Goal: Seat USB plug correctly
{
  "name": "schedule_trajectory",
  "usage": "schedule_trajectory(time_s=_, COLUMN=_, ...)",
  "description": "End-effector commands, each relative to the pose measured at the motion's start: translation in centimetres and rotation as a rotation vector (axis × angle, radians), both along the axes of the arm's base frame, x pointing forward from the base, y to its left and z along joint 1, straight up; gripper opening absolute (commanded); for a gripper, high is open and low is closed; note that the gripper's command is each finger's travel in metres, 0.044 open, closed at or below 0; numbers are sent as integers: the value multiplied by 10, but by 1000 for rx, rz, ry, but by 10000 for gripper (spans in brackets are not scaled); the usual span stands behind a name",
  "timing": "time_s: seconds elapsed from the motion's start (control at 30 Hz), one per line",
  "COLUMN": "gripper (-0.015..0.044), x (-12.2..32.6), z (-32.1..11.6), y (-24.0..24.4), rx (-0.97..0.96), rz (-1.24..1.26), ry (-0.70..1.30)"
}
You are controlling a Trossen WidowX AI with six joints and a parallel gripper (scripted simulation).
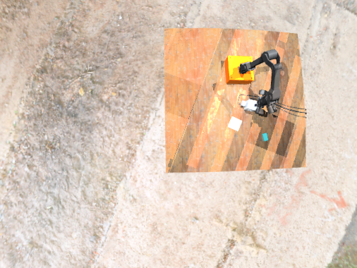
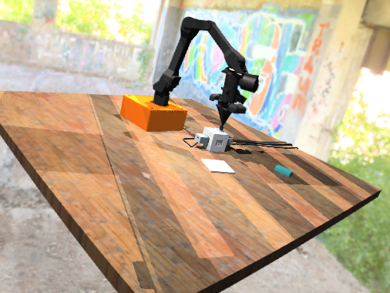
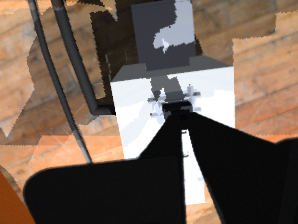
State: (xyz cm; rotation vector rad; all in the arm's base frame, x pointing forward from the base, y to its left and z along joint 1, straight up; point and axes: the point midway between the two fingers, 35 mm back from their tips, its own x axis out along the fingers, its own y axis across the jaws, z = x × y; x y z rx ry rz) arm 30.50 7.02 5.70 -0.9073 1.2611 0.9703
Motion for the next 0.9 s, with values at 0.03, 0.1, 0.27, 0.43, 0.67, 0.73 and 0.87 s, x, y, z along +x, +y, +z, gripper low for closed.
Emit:
schedule_trajectory(time_s=0.03, gripper=0, x=0, z=-1, y=1, rx=3, rz=5, ry=-2)
schedule_trajectory(time_s=0.1, gripper=0, x=0, z=-1, y=1, rx=3, rz=5, ry=-2)
schedule_trajectory(time_s=0.27, gripper=0, x=0, z=-2, y=1, rx=3, rz=5, ry=-2)
schedule_trajectory(time_s=0.43, gripper=0, x=0, z=-2, y=1, rx=3, rz=5, ry=-2)
schedule_trajectory(time_s=0.67, gripper=0, x=0, z=-3, y=1, rx=3, rz=5, ry=-2)
schedule_trajectory(time_s=0.73, gripper=0, x=0, z=-3, y=1, rx=3, rz=5, ry=-2)
schedule_trajectory(time_s=0.87, gripper=0, x=0, z=-4, y=1, rx=3, rz=5, ry=-2)
